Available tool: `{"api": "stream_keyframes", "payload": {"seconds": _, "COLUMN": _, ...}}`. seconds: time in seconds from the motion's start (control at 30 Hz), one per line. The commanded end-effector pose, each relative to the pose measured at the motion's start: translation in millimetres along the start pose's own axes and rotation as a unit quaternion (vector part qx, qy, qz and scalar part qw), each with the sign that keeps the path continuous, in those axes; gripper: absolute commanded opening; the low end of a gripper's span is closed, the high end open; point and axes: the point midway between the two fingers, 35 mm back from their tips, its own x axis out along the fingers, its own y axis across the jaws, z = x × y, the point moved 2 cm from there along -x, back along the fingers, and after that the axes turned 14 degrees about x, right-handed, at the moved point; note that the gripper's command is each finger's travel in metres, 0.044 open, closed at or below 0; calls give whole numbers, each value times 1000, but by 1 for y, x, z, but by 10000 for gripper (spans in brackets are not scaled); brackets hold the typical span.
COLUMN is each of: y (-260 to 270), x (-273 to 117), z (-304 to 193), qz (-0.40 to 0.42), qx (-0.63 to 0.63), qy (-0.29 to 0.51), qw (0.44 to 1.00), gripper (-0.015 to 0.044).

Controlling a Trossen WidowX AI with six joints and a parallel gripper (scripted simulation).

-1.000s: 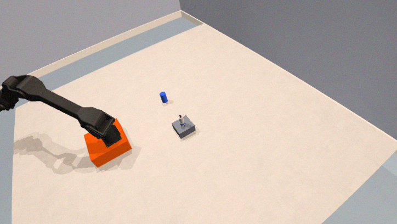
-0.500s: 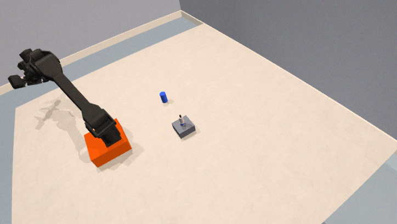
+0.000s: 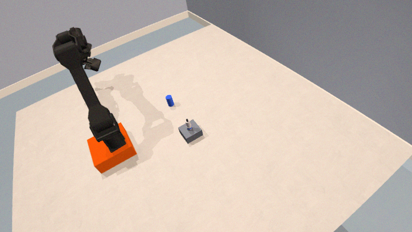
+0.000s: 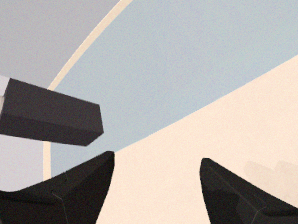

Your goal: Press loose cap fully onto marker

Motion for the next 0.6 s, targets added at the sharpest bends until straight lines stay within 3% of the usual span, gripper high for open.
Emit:
{"api": "stream_keyframes", "payload": {"seconds": 0.0, "y": -36, "x": -32, "z": 28, "qz": -42, "qx": 87, "qy": -32, "qw": 995, "gripper": 241}}
{"api": "stream_keyframes", "payload": {"seconds": 0.3, "y": -138, "x": -133, "z": 75, "qz": -142, "qx": 328, "qy": -134, "qw": 924, "gripper": 241}}
{"api": "stream_keyframes", "payload": {"seconds": 0.57, "y": -233, "x": -234, "z": 69, "qz": -214, "qx": 548, "qy": -217, "qw": 779, "gripper": 241}}
